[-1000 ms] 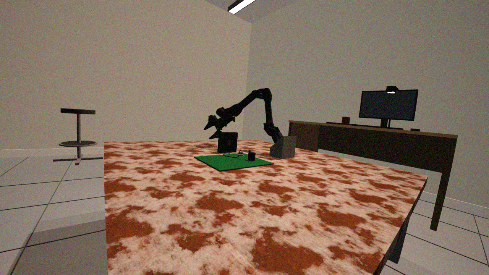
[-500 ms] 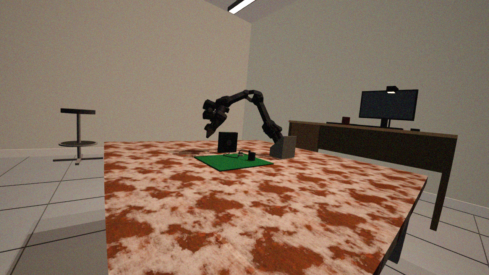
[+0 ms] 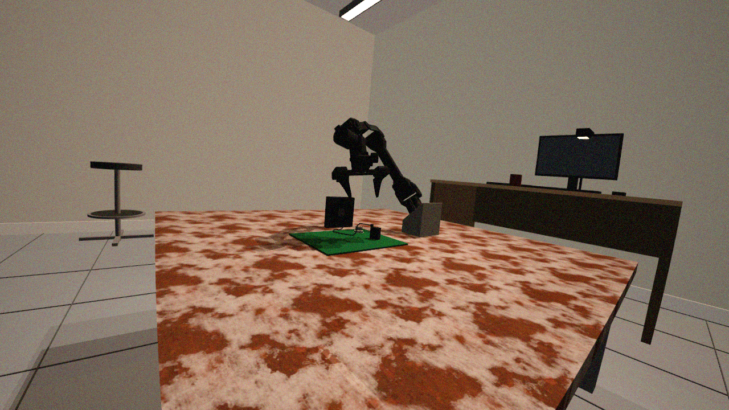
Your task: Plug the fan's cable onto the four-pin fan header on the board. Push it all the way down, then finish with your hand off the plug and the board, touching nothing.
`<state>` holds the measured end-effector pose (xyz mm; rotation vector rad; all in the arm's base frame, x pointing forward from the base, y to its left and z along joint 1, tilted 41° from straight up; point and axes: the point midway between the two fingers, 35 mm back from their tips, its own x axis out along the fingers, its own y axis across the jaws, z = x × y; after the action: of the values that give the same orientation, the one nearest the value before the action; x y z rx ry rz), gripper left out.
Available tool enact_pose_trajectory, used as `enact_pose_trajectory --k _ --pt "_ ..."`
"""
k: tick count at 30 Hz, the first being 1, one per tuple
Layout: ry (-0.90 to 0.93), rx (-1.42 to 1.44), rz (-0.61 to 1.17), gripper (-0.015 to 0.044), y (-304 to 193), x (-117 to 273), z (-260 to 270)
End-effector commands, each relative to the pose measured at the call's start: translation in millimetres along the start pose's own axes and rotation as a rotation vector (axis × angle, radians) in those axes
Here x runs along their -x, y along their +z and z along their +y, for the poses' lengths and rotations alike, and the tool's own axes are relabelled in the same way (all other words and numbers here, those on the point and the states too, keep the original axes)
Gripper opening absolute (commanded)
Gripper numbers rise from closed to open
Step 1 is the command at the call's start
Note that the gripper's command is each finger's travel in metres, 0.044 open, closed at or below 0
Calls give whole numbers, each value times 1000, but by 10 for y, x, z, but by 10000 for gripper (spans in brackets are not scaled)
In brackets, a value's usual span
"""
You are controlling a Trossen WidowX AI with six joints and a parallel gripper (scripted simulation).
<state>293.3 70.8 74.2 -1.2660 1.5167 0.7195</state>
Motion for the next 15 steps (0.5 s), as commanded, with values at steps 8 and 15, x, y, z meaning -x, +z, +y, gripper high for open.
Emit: enact_pose_trajectory --k 8,15 --pt "15 732 346 440 267 130 598" --pt "15 732 346 440 267 130 598"
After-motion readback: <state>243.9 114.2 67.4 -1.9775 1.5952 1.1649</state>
